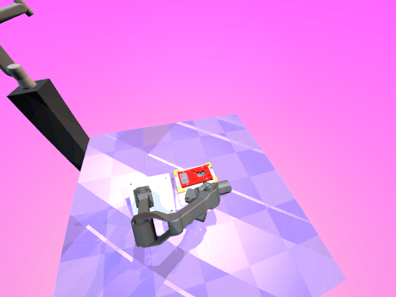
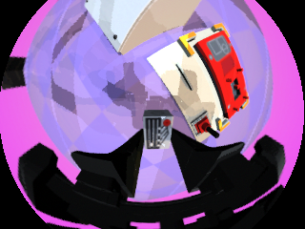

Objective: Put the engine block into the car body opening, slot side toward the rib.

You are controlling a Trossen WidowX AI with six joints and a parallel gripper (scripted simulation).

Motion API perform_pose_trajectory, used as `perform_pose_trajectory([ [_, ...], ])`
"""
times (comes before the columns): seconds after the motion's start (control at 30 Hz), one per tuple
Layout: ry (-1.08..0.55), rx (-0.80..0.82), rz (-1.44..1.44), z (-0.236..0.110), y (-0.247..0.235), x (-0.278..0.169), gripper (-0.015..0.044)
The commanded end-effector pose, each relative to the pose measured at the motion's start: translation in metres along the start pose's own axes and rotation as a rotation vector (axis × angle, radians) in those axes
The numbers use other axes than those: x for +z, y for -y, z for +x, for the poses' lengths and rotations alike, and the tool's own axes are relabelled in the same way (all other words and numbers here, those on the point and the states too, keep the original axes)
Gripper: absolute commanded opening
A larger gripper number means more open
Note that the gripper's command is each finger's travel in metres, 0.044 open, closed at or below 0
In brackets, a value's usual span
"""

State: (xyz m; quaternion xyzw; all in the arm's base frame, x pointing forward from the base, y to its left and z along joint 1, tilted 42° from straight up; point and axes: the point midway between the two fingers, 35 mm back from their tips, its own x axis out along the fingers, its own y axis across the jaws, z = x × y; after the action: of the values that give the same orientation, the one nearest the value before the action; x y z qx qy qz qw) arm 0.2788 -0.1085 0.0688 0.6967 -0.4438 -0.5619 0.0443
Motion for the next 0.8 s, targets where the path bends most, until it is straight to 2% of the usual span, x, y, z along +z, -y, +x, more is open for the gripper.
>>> perform_pose_trajectory([
  [0.0, -0.008, -0.012, 0.009, -0.018, 0.003, -0.002, 0.0000],
  [0.6, -0.012, -0.004, 0.009, -0.075, 0.001, 0.005, 0.0000],
  [0.77, -0.012, -0.003, 0.009, -0.080, 0.001, 0.006, 0.0000],
])
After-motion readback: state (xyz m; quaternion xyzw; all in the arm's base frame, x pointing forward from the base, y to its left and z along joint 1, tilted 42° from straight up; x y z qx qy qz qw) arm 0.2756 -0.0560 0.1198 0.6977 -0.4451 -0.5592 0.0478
